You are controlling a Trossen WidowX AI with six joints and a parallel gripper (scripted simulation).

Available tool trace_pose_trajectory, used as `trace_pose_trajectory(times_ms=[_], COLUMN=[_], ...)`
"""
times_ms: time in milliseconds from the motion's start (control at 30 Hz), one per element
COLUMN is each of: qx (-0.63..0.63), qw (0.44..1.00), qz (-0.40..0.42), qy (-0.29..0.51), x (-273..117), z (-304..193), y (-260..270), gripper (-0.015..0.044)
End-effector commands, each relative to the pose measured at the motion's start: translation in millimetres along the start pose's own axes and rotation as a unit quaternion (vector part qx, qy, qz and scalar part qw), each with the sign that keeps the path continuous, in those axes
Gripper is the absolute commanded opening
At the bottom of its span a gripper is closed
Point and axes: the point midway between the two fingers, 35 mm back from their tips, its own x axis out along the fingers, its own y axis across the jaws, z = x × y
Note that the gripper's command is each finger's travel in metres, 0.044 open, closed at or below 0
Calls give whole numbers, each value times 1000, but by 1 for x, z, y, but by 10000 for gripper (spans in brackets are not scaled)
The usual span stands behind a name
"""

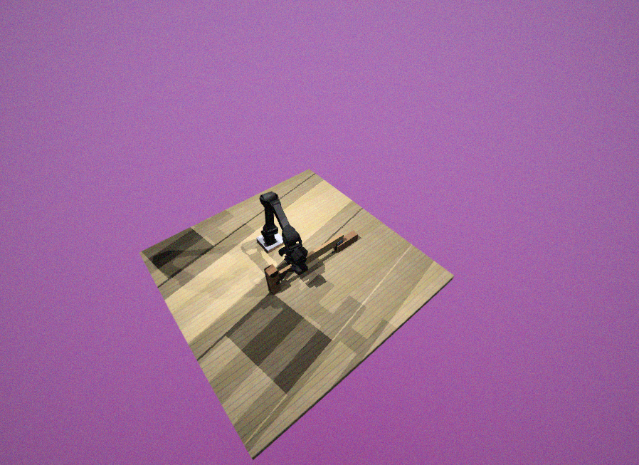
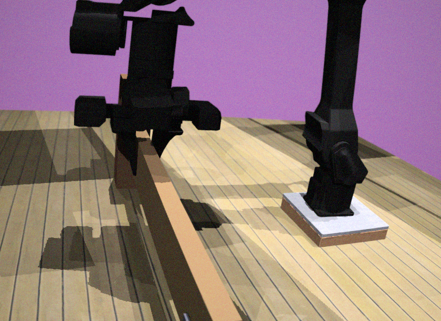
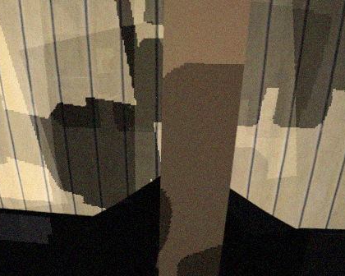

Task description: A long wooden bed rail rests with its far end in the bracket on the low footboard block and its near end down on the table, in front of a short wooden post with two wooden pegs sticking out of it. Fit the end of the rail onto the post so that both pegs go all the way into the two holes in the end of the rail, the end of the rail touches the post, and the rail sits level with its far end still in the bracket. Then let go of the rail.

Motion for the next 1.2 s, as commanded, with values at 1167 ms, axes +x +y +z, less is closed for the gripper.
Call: trace_pose_trajectory(times_ms=[1167], qx=[1], qw=[1000], qz=[0], qy=[2], x=[1], z=[1], y=[0], gripper=[0])
